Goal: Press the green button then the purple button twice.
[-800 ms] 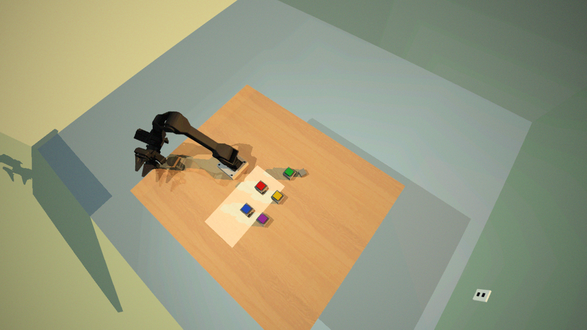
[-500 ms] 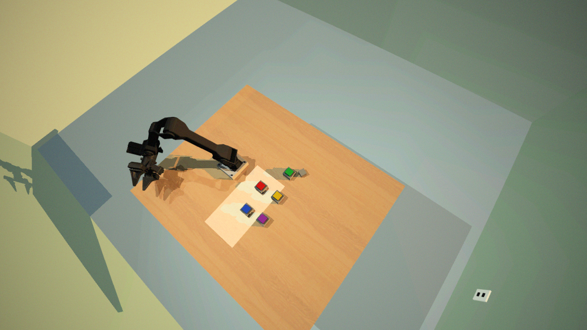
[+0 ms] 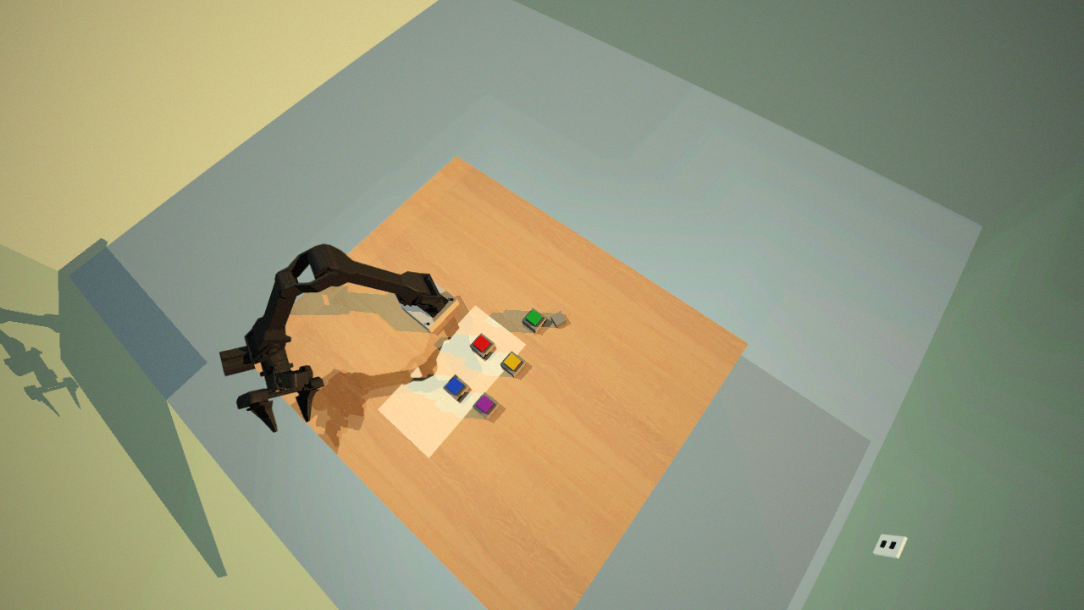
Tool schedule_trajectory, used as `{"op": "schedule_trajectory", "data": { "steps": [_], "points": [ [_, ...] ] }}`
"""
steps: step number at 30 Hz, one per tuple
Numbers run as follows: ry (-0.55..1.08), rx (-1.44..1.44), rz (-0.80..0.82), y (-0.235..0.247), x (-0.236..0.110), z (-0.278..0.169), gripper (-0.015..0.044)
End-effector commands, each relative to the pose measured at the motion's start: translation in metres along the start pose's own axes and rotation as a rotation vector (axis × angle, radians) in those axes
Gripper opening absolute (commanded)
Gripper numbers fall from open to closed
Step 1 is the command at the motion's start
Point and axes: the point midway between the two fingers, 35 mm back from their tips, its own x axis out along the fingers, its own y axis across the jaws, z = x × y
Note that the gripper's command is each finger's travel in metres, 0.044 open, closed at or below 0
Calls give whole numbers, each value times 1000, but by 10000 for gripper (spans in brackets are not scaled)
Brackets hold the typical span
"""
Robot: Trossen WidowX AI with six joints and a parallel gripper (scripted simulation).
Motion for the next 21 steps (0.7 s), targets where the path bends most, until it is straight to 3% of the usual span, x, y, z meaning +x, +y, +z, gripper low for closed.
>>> {"op": "schedule_trajectory", "data": {
  "steps": [1, 11, 21],
  "points": [
    [-60, 150, 141, 2, 54, 47, 400],
    [-94, 425, 487, 33, 141, 170, 400],
    [23, 596, 817, 89, 173, 302, 400]
  ]
}}
